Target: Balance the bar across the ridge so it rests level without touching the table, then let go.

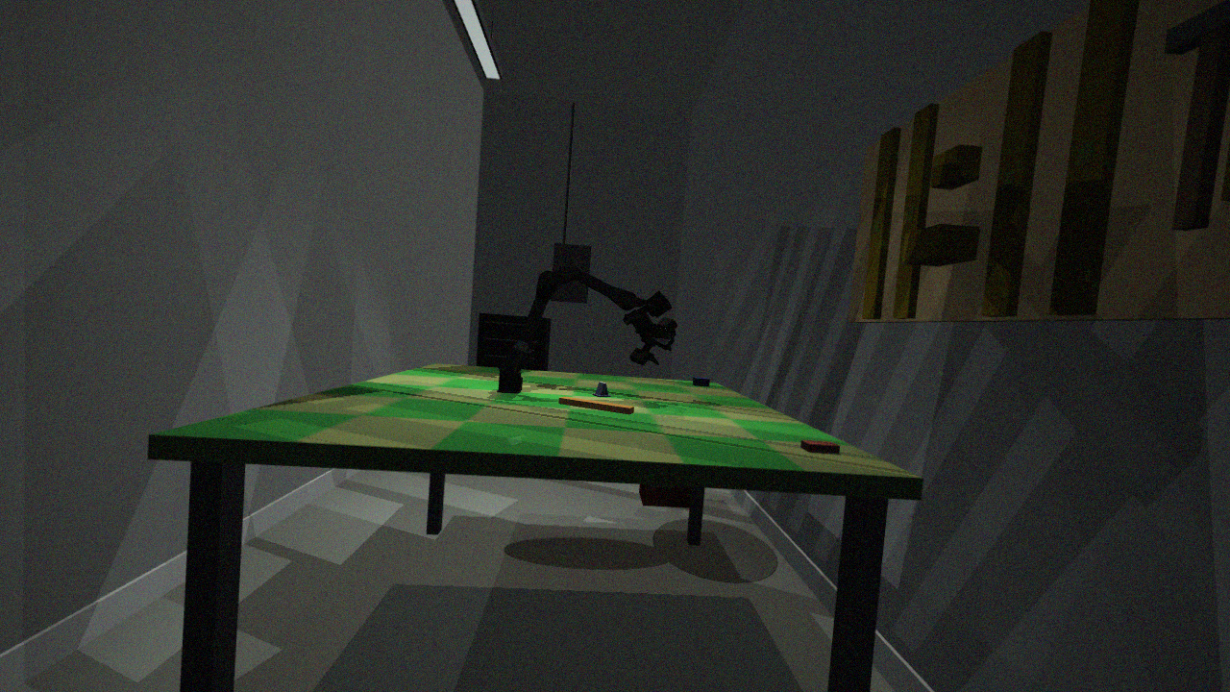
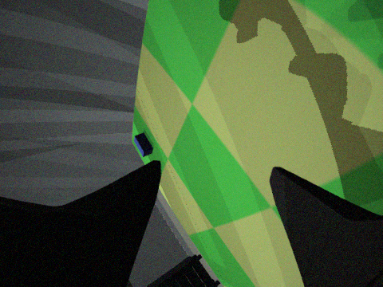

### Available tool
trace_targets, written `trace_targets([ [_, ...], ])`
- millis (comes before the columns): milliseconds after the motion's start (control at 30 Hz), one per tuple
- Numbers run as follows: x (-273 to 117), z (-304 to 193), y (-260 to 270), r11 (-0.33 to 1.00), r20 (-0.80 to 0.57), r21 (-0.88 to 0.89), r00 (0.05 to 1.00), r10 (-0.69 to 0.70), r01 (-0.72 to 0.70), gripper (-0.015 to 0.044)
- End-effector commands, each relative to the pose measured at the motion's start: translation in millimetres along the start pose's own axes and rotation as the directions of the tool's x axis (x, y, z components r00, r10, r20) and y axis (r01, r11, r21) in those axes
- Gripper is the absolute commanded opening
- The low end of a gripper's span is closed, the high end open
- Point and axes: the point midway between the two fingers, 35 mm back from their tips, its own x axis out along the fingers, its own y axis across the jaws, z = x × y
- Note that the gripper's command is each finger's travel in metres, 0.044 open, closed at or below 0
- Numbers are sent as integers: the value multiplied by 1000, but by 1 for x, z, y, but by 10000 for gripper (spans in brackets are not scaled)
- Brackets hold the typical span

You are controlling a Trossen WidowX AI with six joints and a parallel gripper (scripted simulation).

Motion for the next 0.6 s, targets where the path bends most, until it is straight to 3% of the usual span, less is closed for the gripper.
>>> trace_targets([
  [0, -13, 24, -16, 996, 68, -56, 996, -59, 63, 315],
  [567, -80, 92, -103, 879, 230, -231, 901, -367, 417, 315],
])
